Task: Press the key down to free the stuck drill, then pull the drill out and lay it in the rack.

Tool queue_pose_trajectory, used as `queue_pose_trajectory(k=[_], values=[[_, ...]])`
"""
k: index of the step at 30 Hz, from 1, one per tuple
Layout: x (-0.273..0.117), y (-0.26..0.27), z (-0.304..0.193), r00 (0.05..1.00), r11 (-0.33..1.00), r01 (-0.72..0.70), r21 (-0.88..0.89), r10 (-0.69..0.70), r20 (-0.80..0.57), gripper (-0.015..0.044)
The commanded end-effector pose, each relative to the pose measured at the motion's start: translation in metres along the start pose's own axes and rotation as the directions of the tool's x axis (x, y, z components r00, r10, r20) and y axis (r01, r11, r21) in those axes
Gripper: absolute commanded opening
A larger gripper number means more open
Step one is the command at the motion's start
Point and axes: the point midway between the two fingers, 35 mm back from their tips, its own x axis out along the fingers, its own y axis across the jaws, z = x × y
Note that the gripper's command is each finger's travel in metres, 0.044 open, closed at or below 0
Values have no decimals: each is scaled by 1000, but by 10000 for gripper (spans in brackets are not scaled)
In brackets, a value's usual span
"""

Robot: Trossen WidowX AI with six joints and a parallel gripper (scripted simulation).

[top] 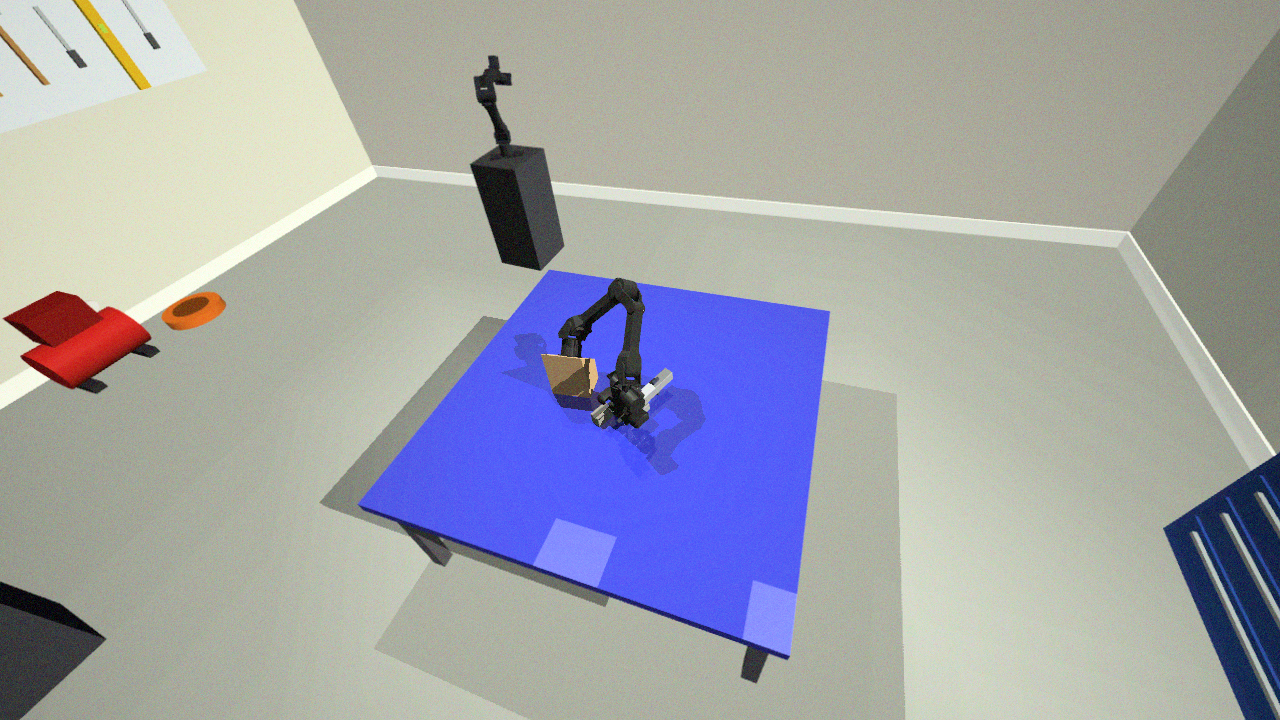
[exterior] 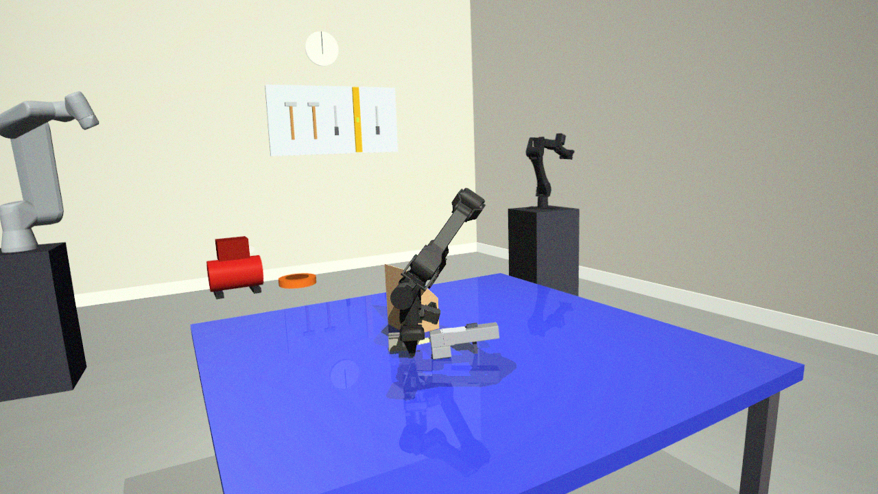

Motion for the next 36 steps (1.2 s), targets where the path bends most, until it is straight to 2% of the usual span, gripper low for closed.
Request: queue_pose_trajectory(k=[1,6,36], values=[[0,0,0,1000,1000,0,0,0,0,33],[0,0,0,1000,1000,0,0,0,0,0],[-3,2,-7,1000,1000,-3,5,3,4,0]])
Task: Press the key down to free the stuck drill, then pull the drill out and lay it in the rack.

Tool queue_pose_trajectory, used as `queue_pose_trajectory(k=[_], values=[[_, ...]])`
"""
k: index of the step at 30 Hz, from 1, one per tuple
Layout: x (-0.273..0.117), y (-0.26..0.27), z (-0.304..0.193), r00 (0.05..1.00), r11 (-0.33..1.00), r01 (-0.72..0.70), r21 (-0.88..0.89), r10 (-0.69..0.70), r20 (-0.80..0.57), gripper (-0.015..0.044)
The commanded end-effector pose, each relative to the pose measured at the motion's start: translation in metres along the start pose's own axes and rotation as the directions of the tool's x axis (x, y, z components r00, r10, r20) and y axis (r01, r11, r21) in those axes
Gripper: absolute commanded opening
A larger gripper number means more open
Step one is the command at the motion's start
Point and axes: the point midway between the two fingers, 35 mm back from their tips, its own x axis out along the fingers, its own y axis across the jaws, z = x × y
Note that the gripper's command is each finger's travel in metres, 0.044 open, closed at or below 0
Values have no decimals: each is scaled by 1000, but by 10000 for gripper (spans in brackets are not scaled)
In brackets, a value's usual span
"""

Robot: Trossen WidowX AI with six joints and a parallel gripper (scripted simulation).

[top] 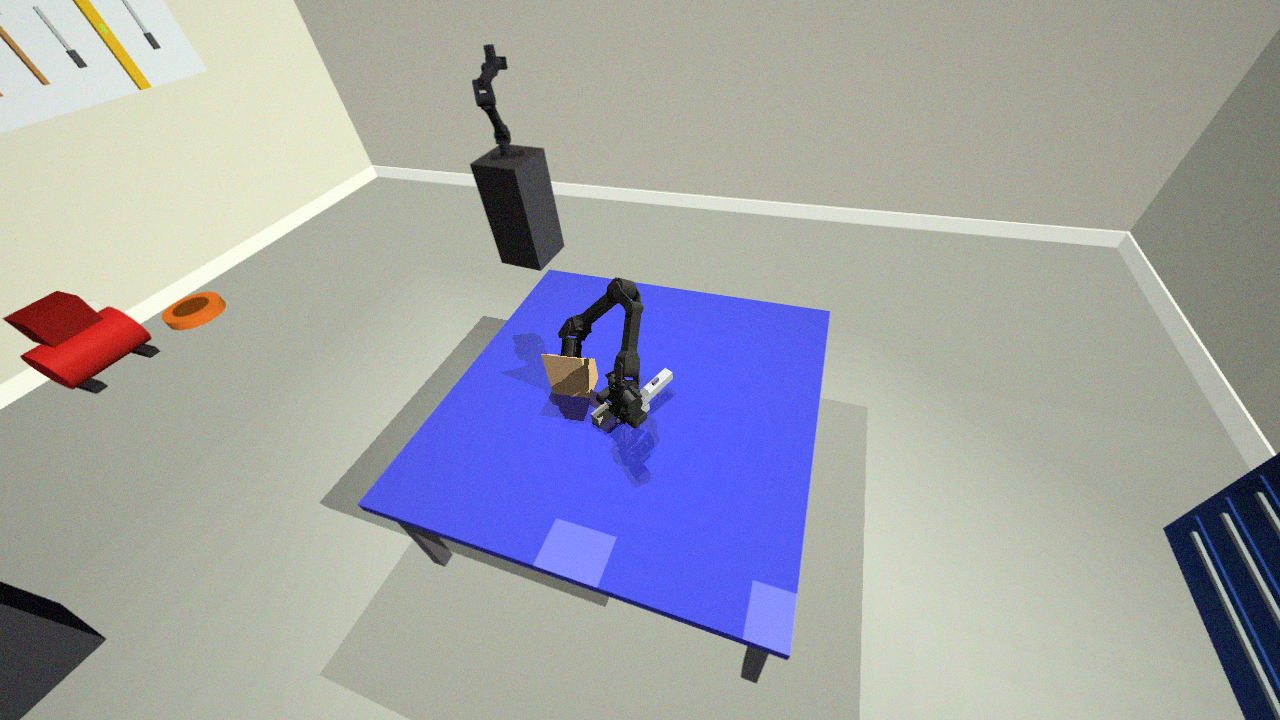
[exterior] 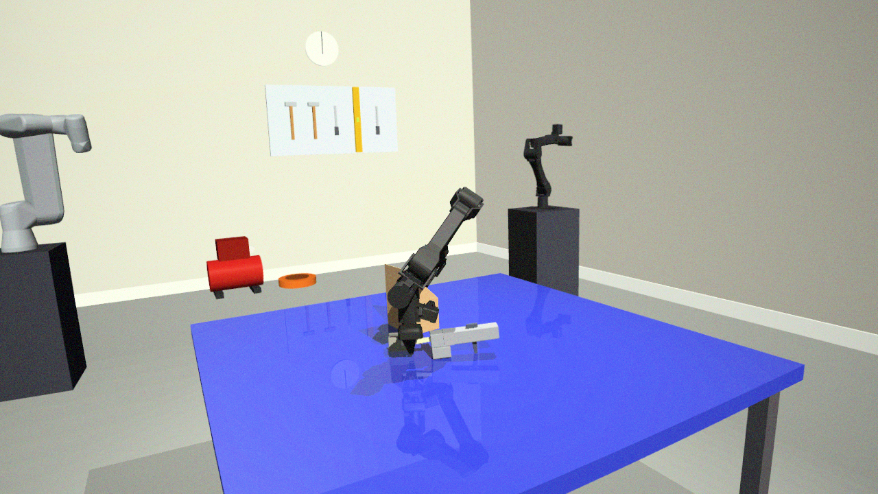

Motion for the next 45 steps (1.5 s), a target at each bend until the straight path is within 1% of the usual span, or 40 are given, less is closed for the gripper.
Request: queue_pose_trajectory(k=[1,45], values=[[0,-1,-5,1000,1000,-1,-4,1,-4,0],[2,-2,-68,1000,1000,2,-3,-2,-10,0]])
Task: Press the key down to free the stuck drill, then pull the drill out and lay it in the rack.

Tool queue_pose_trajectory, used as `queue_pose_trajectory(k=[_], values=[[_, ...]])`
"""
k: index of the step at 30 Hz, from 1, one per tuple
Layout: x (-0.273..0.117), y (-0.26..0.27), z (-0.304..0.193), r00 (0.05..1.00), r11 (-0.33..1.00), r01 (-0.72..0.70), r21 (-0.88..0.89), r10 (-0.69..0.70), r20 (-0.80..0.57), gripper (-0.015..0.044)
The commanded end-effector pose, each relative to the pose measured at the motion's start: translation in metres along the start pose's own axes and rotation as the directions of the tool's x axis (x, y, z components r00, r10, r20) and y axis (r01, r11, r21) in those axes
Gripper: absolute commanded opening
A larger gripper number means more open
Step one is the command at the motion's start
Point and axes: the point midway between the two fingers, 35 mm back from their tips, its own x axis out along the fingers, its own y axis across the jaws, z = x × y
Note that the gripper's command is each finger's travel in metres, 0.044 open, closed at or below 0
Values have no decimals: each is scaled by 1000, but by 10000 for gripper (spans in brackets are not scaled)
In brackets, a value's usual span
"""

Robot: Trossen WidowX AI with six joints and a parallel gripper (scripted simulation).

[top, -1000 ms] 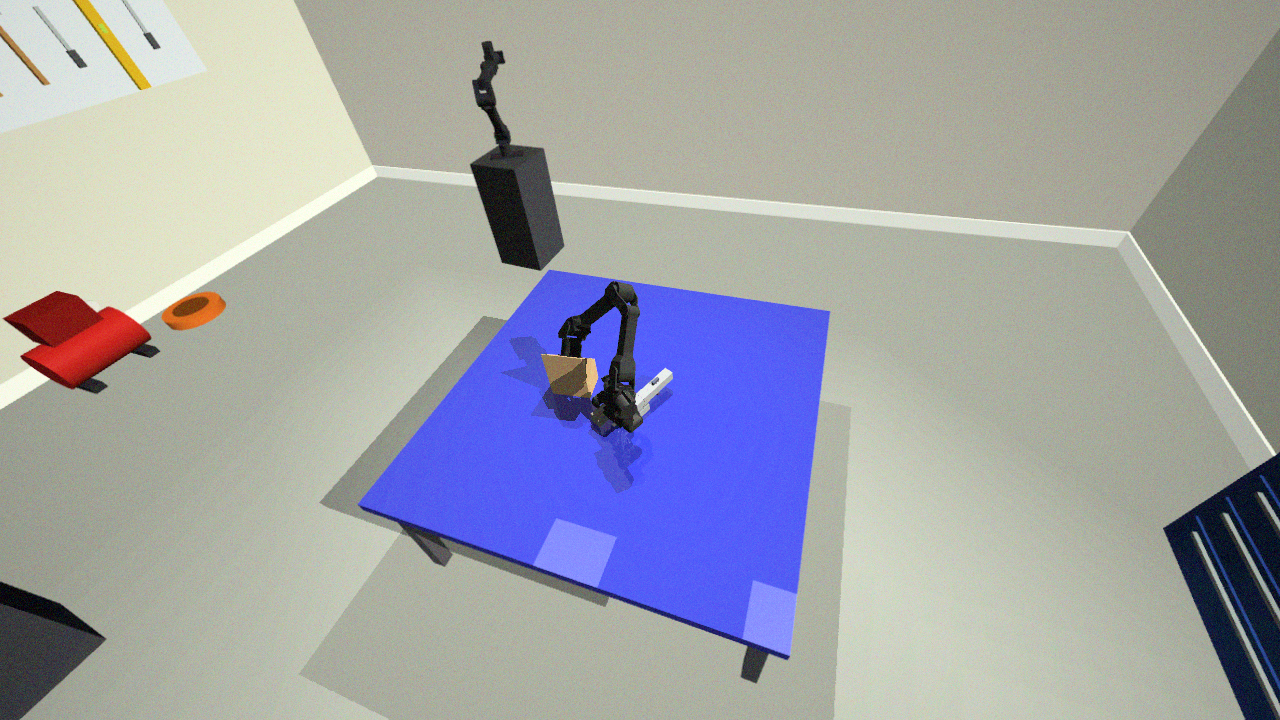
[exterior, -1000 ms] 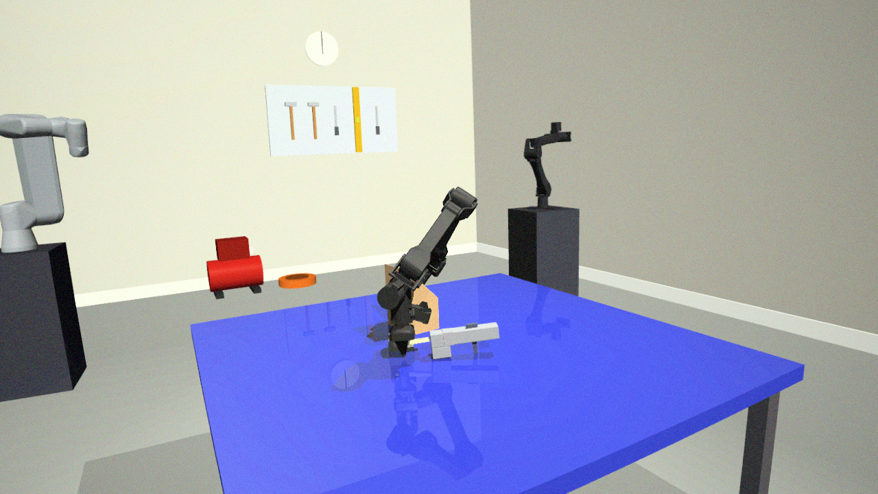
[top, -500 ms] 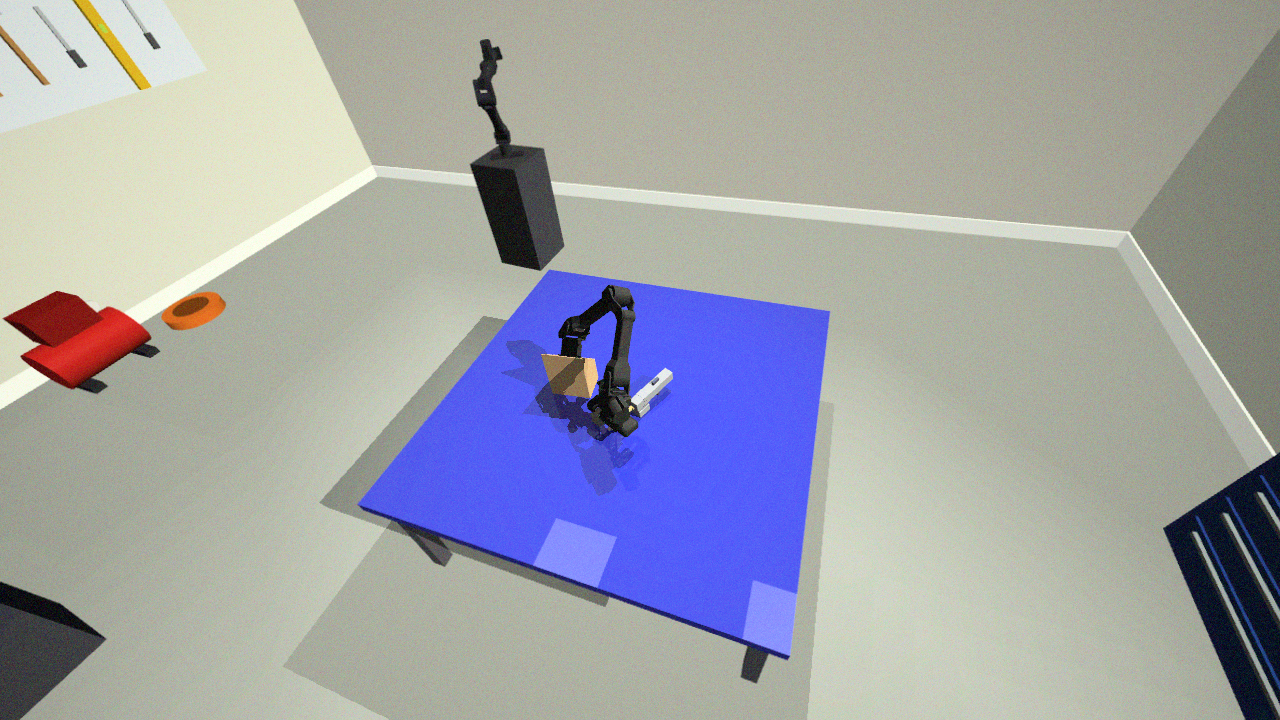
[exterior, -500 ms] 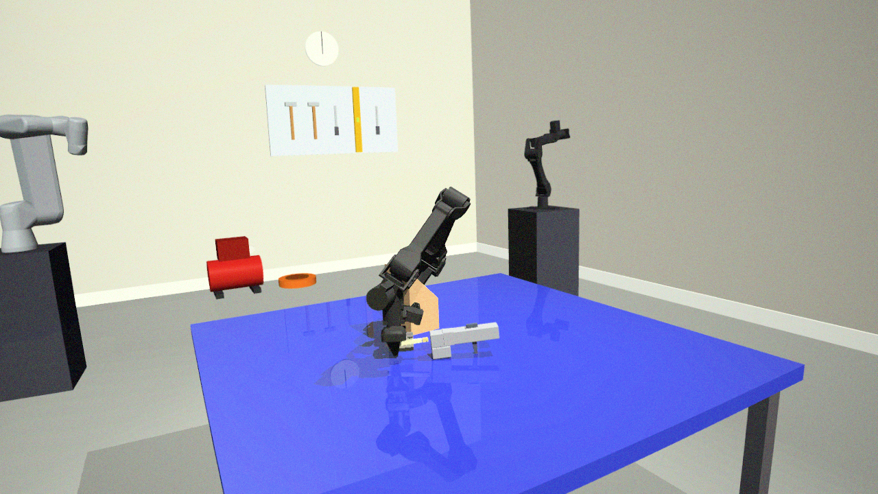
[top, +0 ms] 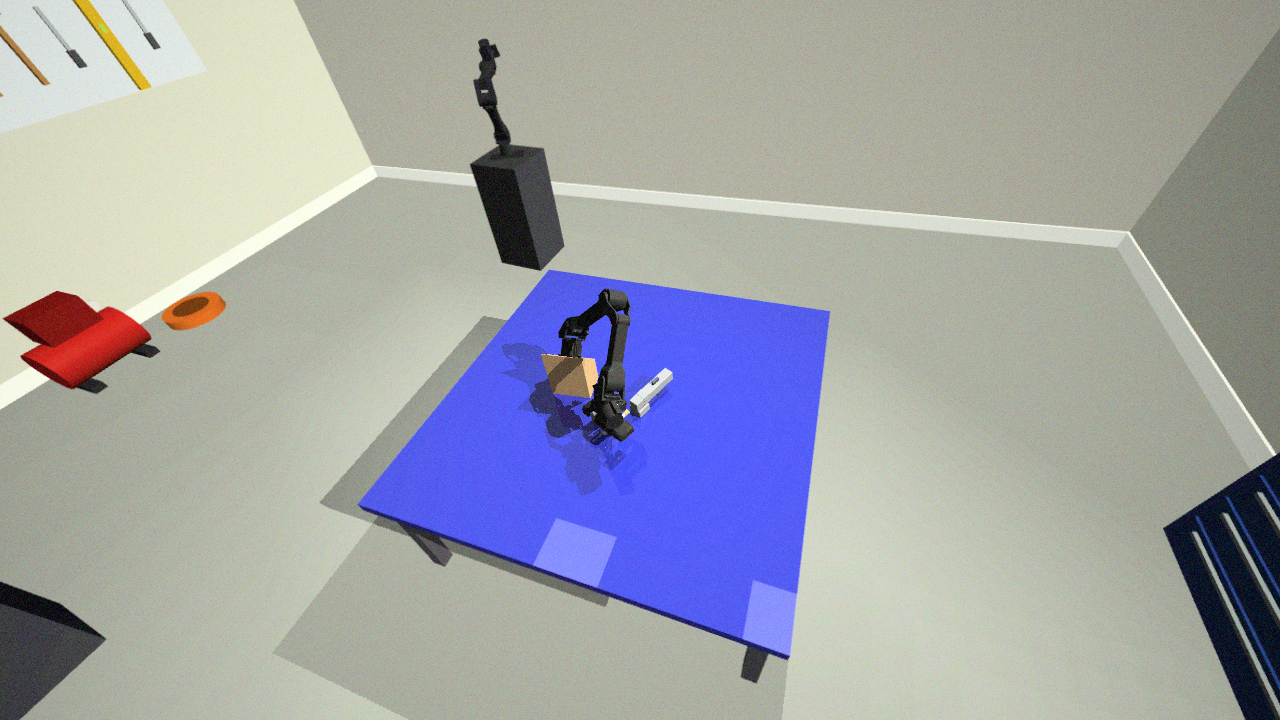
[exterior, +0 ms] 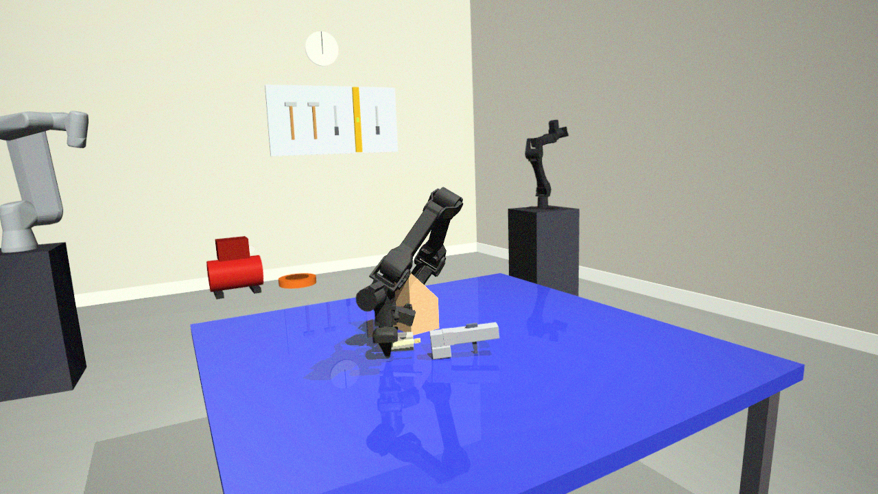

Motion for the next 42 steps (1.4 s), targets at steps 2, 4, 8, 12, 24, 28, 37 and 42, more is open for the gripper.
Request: queue_pose_trajectory(k=[2,4,8,12,24,28,37,42], values=[[-2,-1,-2,1000,1000,0,-6,0,-5,0],[-4,0,-1,1000,1000,0,-6,0,-5,0],[-6,0,-1,1000,1000,0,-6,0,-5,0],[-9,0,0,1000,1000,0,-6,0,-5,0],[-16,0,1,1000,1000,0,-5,0,-5,0],[-18,0,2,1000,1000,0,-5,0,-5,0],[-23,1,3,1000,1000,0,-5,0,-5,0],[-26,1,3,1000,1000,0,-5,0,-5,0]])
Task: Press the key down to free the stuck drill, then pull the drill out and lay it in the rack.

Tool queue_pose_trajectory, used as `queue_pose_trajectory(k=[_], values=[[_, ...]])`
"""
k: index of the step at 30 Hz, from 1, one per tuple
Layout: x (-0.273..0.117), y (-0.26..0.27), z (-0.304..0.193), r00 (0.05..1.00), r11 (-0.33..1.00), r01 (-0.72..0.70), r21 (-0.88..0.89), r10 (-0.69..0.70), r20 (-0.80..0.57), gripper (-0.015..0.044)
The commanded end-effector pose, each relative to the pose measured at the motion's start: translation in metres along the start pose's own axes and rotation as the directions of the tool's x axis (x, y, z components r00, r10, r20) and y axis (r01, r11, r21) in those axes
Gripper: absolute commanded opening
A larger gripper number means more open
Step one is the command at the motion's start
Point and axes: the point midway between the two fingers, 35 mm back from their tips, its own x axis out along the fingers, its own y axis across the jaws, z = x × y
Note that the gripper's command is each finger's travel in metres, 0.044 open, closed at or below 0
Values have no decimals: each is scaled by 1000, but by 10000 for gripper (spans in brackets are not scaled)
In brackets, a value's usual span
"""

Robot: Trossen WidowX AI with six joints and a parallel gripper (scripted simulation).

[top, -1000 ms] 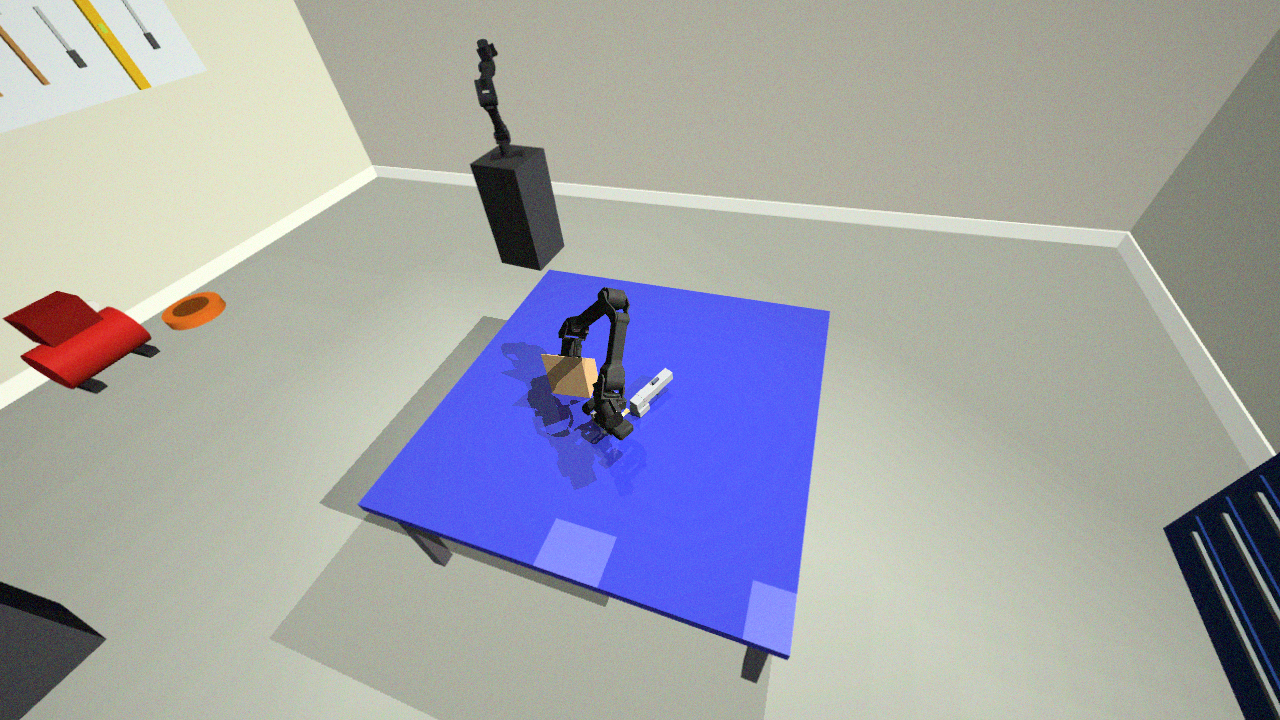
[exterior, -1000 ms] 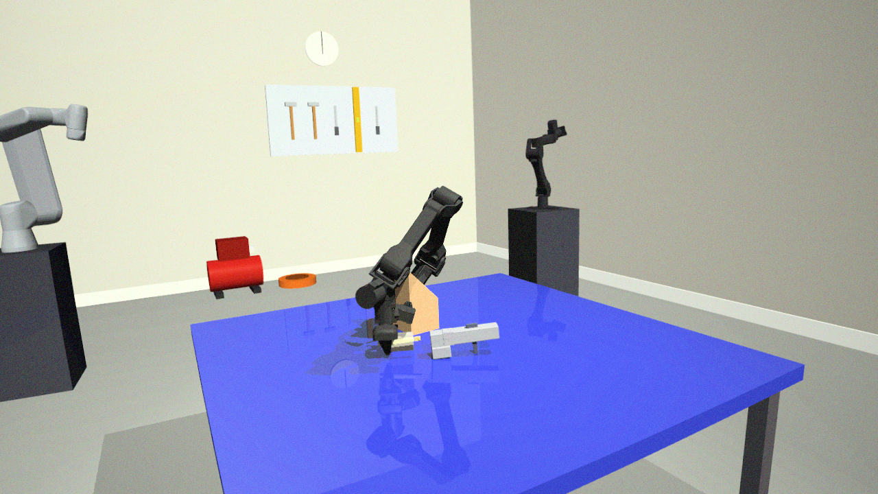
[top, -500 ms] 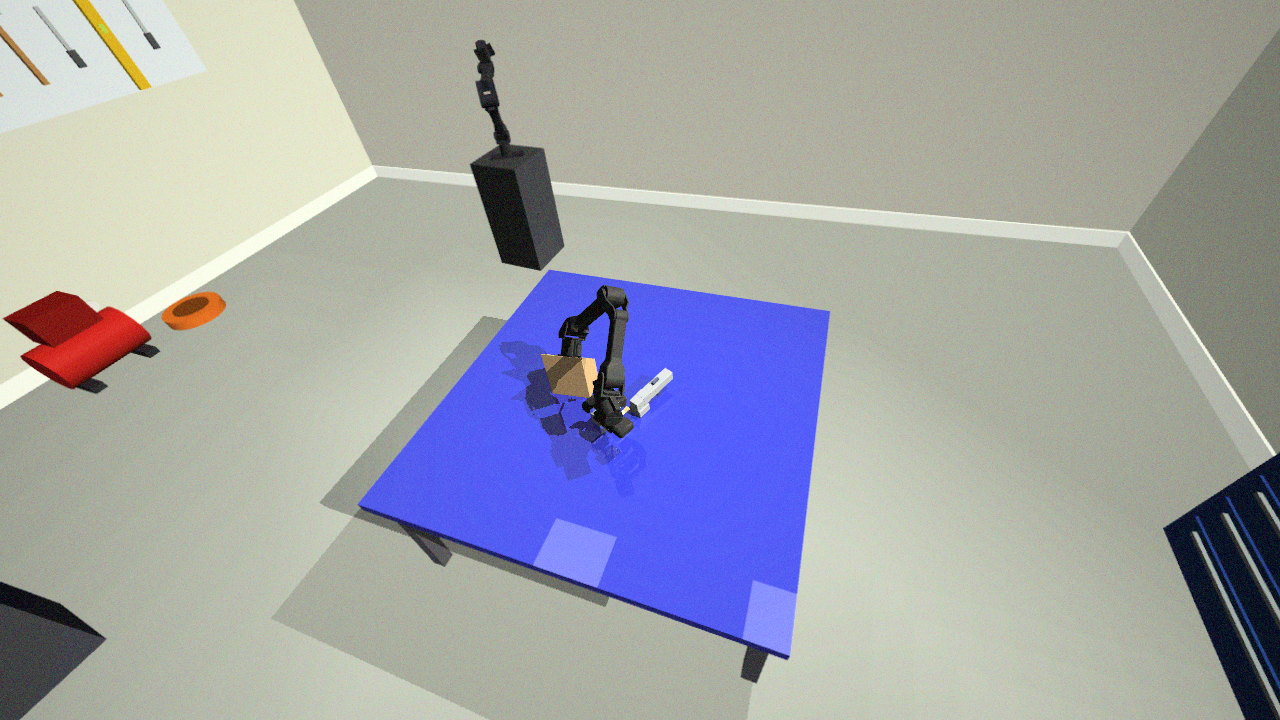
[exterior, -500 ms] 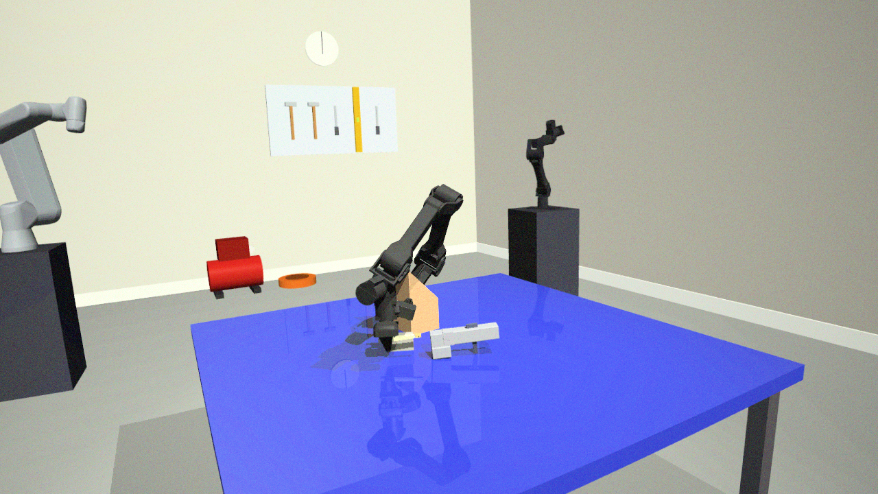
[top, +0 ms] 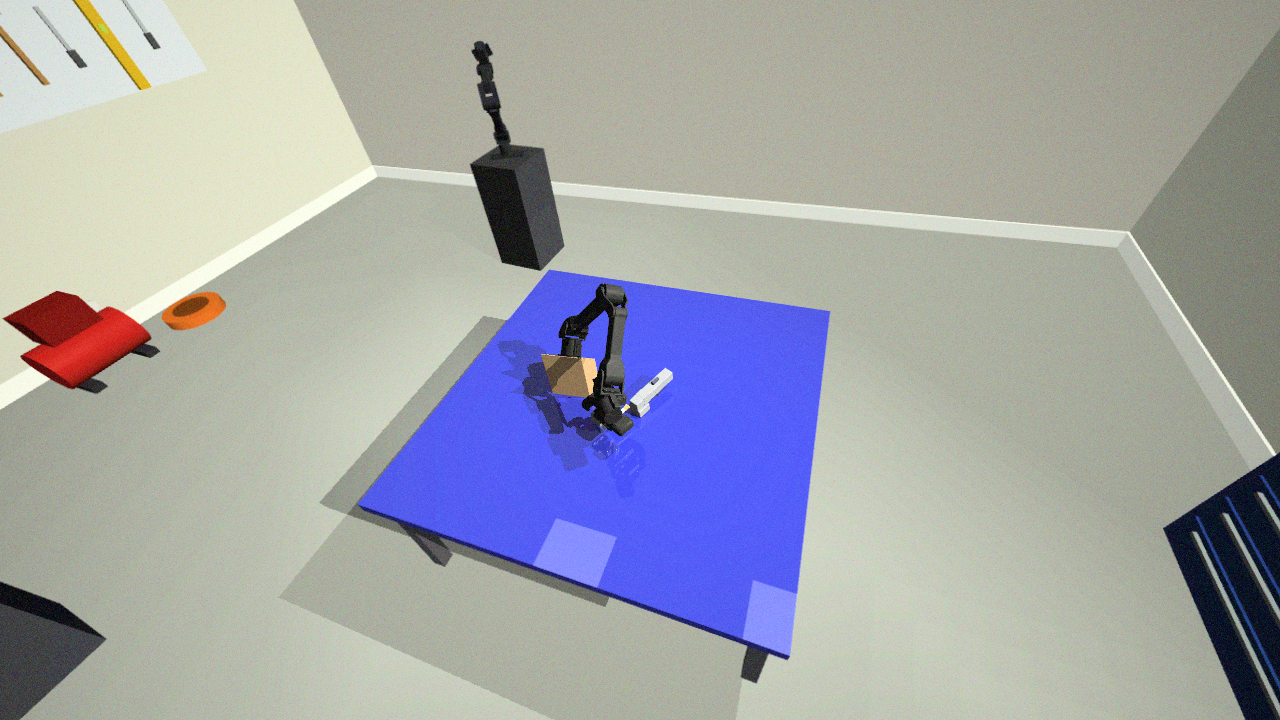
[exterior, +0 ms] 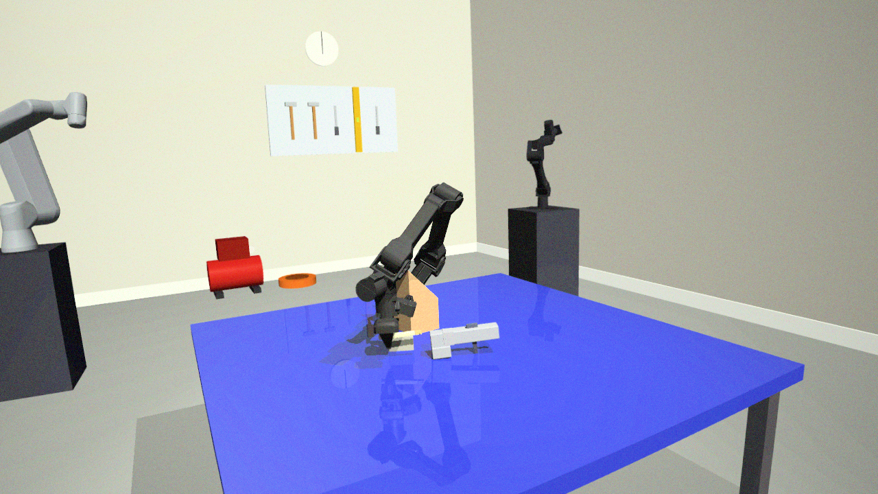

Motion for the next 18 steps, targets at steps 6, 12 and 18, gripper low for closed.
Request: queue_pose_trajectory(k=[6,12,18], values=[[-6,0,0,1000,1000,-1,-6,1,-5,0],[-9,0,0,1000,1000,-1,-6,1,-5,0],[-13,0,0,1000,1000,-1,-5,1,-5,0]])
